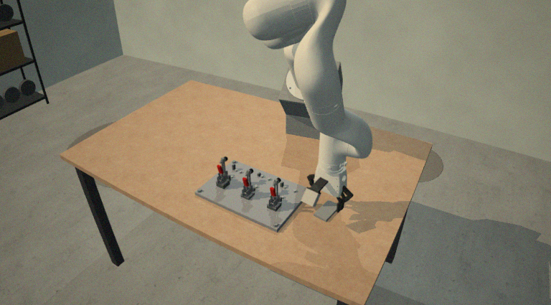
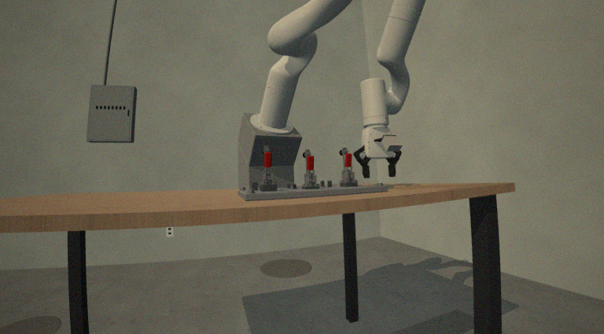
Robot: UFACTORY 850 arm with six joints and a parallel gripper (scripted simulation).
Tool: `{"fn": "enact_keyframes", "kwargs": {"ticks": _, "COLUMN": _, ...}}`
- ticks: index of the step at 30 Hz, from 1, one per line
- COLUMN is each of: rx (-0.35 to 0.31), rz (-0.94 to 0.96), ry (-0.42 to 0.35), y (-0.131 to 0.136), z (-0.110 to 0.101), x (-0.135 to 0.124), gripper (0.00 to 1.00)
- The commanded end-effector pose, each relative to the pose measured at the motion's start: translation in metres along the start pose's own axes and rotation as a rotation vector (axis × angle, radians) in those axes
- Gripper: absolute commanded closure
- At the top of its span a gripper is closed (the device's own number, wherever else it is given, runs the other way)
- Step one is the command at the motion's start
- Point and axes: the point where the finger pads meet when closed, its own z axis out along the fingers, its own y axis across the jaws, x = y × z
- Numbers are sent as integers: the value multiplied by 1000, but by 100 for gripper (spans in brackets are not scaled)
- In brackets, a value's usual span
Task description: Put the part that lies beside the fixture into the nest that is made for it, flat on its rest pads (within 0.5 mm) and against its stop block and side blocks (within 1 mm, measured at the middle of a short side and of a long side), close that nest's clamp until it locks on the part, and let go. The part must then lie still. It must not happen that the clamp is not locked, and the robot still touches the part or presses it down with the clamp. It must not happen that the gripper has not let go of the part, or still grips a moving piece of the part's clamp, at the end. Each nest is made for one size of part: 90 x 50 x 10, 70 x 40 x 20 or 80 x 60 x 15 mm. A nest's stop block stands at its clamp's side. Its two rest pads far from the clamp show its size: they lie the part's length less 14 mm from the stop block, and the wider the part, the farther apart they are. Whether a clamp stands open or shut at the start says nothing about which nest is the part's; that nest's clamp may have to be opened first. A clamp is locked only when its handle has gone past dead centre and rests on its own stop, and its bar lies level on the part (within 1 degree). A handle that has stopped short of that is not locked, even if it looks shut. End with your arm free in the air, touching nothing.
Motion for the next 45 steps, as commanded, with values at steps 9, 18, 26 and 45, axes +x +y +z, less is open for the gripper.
{"fn": "enact_keyframes", "kwargs": {"ticks": 9, "rx": 1, "rz": 0, "ry": 0, "y": 0, "z": 19, "x": 0, "gripper": 0}}
{"fn": "enact_keyframes", "kwargs": {"ticks": 18, "rx": 1, "rz": 0, "ry": 0, "y": 0, "z": 22, "x": 0, "gripper": 0}}
{"fn": "enact_keyframes", "kwargs": {"ticks": 26, "rx": 1, "rz": 0, "ry": 0, "y": 0, "z": 22, "x": 0, "gripper": 0}}
{"fn": "enact_keyframes", "kwargs": {"ticks": 45, "rx": 1, "rz": 0, "ry": 0, "y": 0, "z": 22, "x": 0, "gripper": 100}}
